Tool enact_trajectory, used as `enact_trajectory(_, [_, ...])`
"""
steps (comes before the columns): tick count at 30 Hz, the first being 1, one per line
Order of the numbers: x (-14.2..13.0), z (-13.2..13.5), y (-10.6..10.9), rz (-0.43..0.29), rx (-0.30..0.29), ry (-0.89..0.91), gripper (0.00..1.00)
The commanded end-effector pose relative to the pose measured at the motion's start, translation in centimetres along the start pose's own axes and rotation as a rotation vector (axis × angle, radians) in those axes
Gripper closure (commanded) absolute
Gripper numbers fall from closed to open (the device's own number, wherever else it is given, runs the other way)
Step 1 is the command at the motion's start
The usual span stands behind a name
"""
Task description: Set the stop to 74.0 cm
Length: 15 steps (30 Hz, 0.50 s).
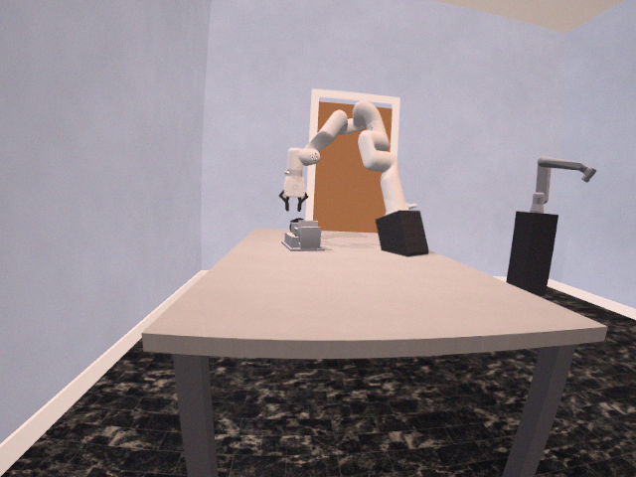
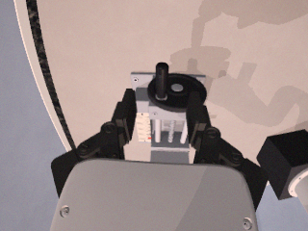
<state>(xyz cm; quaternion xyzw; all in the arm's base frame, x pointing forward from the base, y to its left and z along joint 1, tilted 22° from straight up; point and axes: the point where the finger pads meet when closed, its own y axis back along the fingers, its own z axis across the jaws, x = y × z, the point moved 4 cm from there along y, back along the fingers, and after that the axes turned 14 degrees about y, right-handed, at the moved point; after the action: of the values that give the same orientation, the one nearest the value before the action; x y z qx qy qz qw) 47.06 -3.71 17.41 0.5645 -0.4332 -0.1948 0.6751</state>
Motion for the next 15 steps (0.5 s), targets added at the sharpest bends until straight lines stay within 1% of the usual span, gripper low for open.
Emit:
enact_trajectory(1, [0.1, -0.1, -0.2, 0.002, 0.002, 0.0, 0.43])
enact_trajectory(6, [0.1, -0.1, -1.2, 0.002, 0.002, 0.0, 0.43])
enact_trajectory(11, [0.1, -0.1, -2.7, 0.002, 0.002, 0.0, 0.43])
enact_trajectory(13, [0.1, -0.1, -2.7, 0.002, 0.002, 0.0, 0.43])
enact_trajectory(15, [0.1, -0.1, -3.5, 0.002, 0.002, 0.0, 0.43])
